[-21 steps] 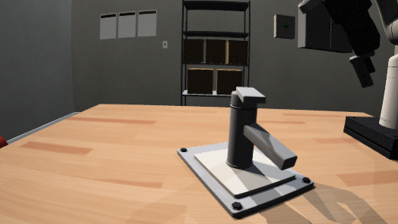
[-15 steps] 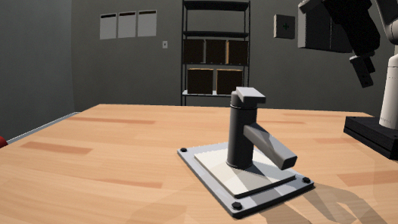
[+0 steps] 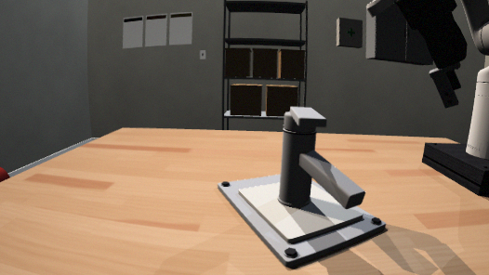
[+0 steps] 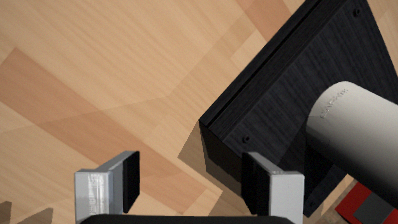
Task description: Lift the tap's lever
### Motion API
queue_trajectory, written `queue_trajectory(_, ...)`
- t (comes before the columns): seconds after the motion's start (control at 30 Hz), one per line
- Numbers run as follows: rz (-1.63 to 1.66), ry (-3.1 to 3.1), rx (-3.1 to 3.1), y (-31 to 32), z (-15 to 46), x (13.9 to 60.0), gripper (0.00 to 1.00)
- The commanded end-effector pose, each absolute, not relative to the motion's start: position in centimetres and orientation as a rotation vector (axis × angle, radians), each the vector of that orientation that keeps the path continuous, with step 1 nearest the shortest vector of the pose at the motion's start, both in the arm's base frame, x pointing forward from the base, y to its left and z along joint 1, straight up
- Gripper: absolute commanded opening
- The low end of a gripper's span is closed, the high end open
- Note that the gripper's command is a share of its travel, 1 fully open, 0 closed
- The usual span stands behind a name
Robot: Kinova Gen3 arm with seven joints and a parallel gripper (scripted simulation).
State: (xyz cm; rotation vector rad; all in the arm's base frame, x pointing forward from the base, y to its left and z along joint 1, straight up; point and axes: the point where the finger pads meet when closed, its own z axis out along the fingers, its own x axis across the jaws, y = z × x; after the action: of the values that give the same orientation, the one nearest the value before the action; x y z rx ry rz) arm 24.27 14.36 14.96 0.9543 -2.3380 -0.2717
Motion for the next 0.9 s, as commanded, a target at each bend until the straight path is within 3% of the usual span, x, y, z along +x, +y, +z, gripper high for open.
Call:
queue_trajectory(0.0,-0.265,-2.352,0.945,14.5,14.9,24.7,1.0)
queue_trajectory(0.4,-0.15,-2.579,0.748,16.6,14.6,31.3,1.0)
queue_trajectory(0.87,-0.024,-2.981,0.3,21.1,16.7,43.6,1.0)
